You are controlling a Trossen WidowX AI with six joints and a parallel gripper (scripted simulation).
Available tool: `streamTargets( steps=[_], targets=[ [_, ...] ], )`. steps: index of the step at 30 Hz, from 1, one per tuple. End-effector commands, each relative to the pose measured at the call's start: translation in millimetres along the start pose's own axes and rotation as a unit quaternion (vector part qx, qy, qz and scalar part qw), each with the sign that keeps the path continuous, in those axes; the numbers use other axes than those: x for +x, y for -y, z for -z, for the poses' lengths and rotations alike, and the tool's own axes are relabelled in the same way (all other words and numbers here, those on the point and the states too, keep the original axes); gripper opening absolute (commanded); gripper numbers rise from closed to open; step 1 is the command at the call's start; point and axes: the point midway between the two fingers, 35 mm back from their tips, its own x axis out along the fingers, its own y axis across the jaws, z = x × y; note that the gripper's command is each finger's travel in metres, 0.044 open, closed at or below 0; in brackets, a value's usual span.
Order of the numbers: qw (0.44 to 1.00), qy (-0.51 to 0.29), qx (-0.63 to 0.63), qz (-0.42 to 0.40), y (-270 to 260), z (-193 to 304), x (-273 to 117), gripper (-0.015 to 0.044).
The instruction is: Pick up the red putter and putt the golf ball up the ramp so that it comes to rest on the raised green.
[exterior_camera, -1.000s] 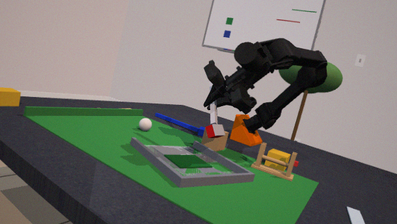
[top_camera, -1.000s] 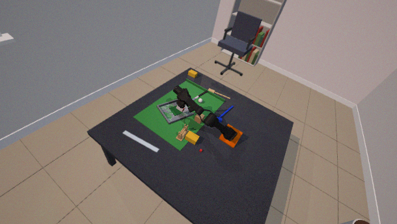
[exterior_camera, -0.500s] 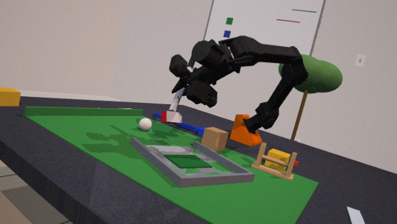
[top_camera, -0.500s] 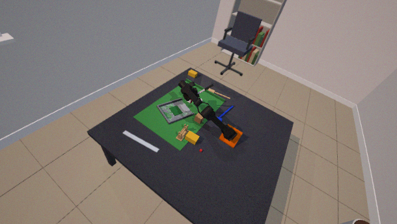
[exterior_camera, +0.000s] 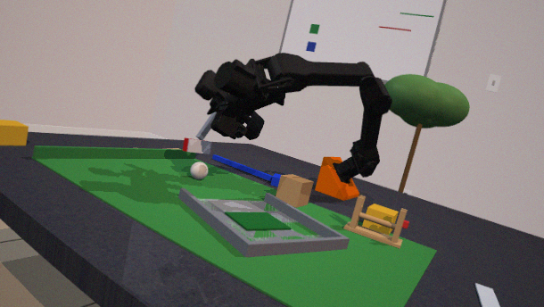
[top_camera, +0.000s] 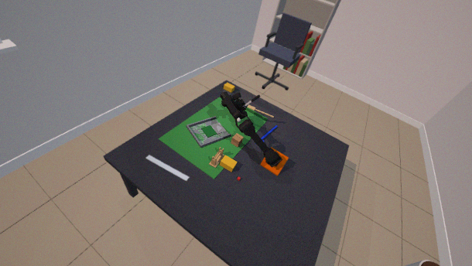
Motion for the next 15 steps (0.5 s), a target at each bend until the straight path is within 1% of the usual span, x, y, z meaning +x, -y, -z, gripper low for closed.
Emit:
streamTargets(
  steps=[1, 6, 15],
  targets=[
    [0.999, -0.039, 0.007, 0.004, 10.6, 13.7, 22.1, 0.0],
    [0.997, -0.08, 0.01, 0.001, 15.3, 25.3, 47.6, 0.0],
    [0.997, -0.081, 0.01, 0.001, 15.5, 25.8, 48.6, 0.0]
  ],
)
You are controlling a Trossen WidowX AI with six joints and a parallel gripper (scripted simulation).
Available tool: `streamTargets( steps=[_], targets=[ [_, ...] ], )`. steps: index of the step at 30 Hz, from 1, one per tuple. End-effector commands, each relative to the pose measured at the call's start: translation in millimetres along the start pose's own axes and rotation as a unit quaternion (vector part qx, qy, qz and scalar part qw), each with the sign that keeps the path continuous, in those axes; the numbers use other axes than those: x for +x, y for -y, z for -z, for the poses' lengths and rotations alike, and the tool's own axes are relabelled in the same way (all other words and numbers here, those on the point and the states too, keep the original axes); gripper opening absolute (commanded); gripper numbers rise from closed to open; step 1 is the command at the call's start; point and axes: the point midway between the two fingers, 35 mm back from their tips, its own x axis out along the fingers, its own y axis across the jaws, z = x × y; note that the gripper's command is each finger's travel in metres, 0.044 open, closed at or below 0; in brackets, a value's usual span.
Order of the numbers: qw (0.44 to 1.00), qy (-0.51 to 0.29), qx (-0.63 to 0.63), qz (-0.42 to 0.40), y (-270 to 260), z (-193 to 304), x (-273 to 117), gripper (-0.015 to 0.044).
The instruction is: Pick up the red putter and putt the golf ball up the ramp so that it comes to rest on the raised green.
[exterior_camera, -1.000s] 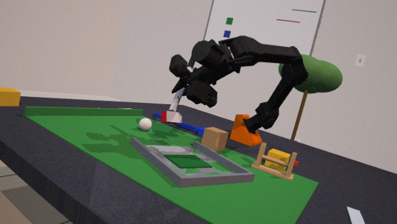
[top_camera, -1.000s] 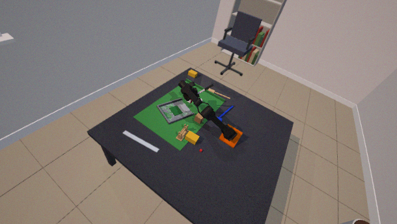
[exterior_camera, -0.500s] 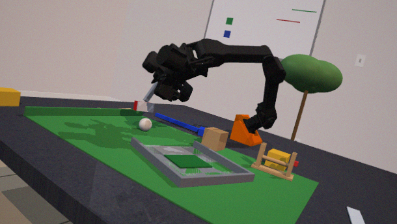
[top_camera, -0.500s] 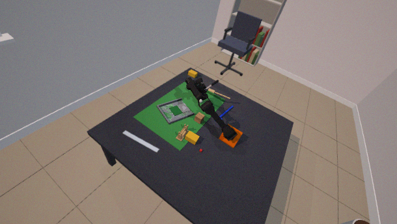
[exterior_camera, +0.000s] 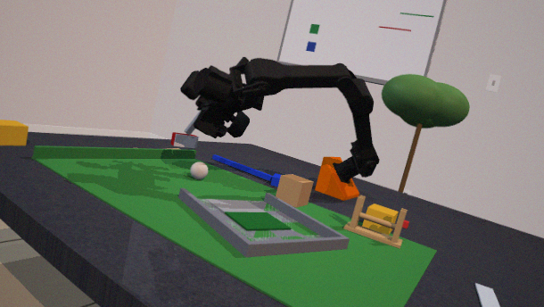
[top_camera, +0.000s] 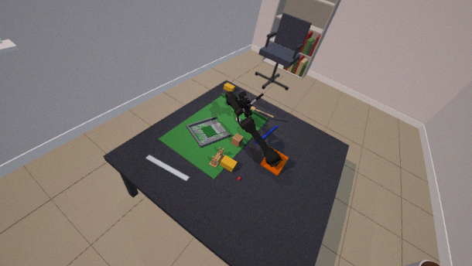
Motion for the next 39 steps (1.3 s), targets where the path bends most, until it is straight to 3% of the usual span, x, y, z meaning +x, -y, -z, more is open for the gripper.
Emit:
streamTargets(
  steps=[1, 10, 39],
  targets=[
    [1.0, -0.002, 0.005, 0.01, 6.5, 3.3, -4.1, 0.0],
    [1.0, -0.001, 0.005, 0.01, -12.4, -29.2, 7.8, 0.0],
    [1.0, 0.0, 0.003, 0.01, -25.1, -53.3, 15.4, 0.0]
  ],
)
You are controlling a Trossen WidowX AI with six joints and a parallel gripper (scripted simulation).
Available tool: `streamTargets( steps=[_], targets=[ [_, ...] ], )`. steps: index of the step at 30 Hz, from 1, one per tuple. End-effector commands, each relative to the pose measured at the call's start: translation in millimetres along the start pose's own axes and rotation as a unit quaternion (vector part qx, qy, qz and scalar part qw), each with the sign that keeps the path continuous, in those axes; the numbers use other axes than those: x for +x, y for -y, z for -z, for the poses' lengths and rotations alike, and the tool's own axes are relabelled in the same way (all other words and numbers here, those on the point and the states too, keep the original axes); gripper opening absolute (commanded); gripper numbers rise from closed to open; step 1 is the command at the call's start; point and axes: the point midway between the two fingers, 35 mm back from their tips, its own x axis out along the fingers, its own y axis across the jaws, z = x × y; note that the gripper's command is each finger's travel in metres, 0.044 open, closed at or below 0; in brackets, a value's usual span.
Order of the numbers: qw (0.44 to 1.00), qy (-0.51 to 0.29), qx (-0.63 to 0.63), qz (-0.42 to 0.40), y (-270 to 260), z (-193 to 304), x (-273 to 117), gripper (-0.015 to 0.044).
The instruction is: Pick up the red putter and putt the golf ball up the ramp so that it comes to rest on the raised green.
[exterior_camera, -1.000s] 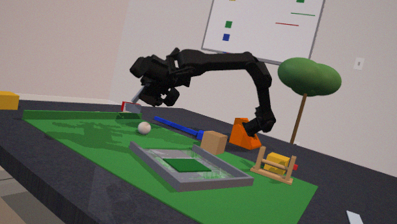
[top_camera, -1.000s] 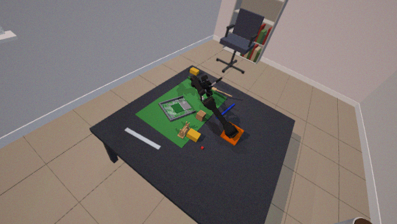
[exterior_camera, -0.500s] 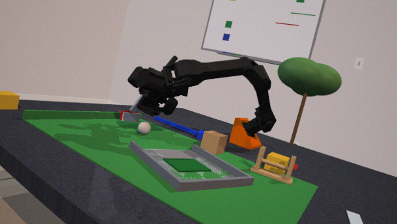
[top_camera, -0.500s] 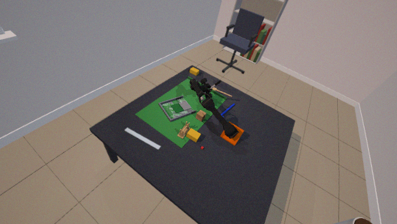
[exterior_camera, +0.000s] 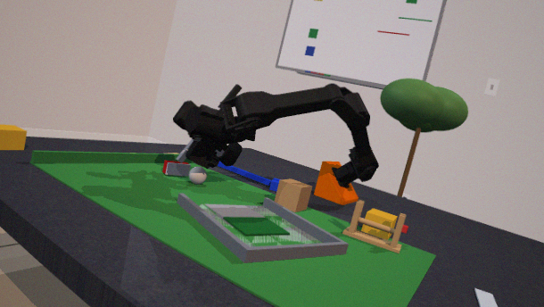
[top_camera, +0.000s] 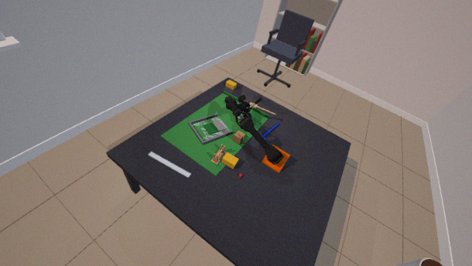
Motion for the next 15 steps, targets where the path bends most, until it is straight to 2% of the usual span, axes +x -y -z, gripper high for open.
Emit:
streamTargets(
  steps=[1, 7, 15],
  targets=[
    [1.0, -0.001, 0.001, 0.0, 0.7, 1.2, 0.1, 0.0],
    [1.0, -0.001, 0.001, 0.0, 0.8, 1.6, 1.8, 0.0],
    [1.0, -0.002, 0.002, 0.0, 2.4, 7.9, 30.6, 0.0]
  ],
)
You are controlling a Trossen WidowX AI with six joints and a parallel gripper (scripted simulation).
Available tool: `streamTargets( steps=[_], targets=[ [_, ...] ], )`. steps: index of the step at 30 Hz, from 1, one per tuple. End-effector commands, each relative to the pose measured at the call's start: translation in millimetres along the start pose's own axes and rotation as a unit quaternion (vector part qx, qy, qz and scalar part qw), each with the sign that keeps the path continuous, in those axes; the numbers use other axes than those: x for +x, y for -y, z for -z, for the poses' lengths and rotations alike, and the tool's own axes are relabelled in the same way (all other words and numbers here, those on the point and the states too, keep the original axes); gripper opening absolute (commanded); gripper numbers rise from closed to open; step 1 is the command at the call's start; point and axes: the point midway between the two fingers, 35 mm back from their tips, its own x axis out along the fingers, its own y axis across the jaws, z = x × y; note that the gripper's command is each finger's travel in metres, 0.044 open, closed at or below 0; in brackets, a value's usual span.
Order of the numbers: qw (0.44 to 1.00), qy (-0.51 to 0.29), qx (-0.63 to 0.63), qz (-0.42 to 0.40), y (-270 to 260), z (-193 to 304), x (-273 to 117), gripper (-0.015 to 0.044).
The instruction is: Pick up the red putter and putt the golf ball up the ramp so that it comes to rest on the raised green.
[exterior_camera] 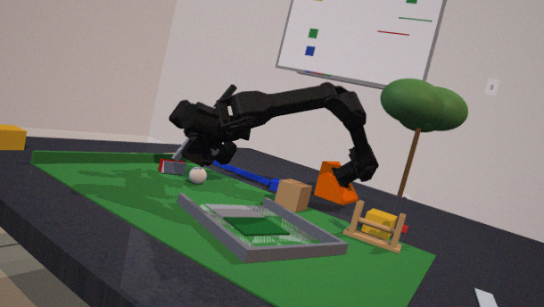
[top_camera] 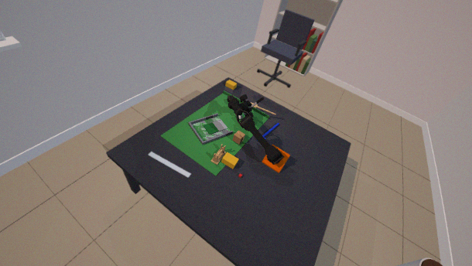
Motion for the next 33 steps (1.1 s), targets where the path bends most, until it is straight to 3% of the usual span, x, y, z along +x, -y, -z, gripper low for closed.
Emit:
streamTargets(
  steps=[1, 8, 19, 33],
  targets=[
    [1.0, -0.006, 0.0, -0.004, -1.8, 5.9, 11.1, 0.0],
    [1.0, -0.003, 0.001, -0.006, -1.9, 1.3, 1.9, 0.0],
    [1.0, -0.003, -0.001, -0.006, -19.8, -32.8, -118.4, 0.0],
    [1.0, -0.004, -0.001, -0.005, 9.9, 16.2, -138.0, 0.0]
  ],
)
